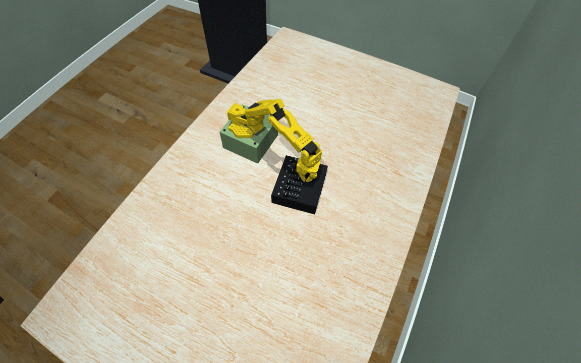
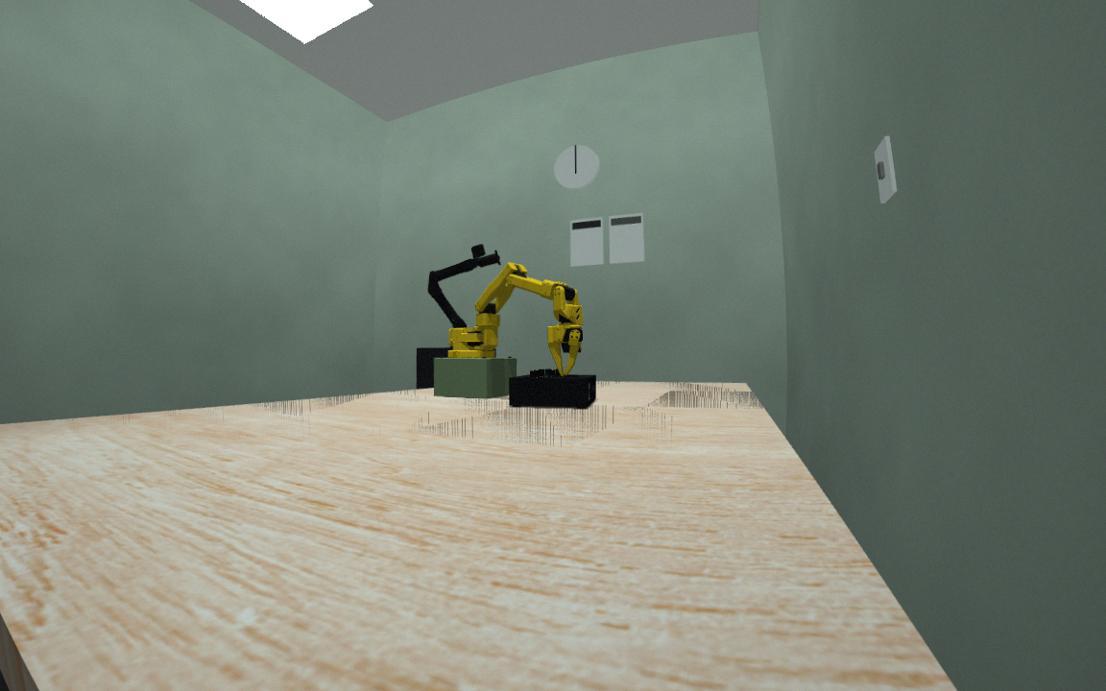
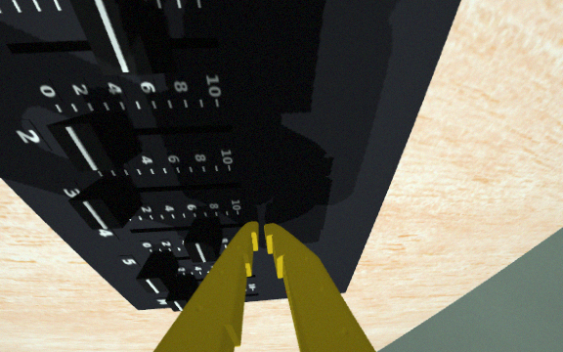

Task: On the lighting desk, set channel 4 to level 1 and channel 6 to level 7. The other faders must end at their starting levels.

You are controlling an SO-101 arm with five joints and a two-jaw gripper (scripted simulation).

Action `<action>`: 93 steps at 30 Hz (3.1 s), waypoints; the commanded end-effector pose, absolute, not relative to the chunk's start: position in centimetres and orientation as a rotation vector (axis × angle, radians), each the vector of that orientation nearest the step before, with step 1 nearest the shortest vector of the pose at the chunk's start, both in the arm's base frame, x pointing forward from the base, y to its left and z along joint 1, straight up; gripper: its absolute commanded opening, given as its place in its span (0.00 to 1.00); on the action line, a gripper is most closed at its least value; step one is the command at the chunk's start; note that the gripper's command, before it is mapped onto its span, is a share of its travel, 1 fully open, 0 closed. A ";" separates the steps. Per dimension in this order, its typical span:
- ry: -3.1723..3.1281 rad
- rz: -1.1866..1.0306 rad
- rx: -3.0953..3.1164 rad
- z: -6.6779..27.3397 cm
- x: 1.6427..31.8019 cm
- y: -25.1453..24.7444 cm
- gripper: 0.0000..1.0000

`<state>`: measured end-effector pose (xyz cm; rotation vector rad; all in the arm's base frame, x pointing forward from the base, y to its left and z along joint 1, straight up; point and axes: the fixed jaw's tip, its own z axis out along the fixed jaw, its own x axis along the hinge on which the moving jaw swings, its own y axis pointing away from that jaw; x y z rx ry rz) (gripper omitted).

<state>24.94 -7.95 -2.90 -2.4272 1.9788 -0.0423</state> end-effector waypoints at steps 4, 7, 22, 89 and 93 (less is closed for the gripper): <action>1.983 -0.007 -2.434 -3.4 24.6 -7.7 0.00; 1.983 -0.007 -2.434 -3.4 24.6 -7.7 0.00; 1.983 -0.008 -2.434 -3.4 24.4 -7.8 0.00; 1.984 -0.008 -2.434 -2.9 23.3 -8.6 0.00; 1.984 -0.008 -2.434 -2.9 23.3 -8.6 0.00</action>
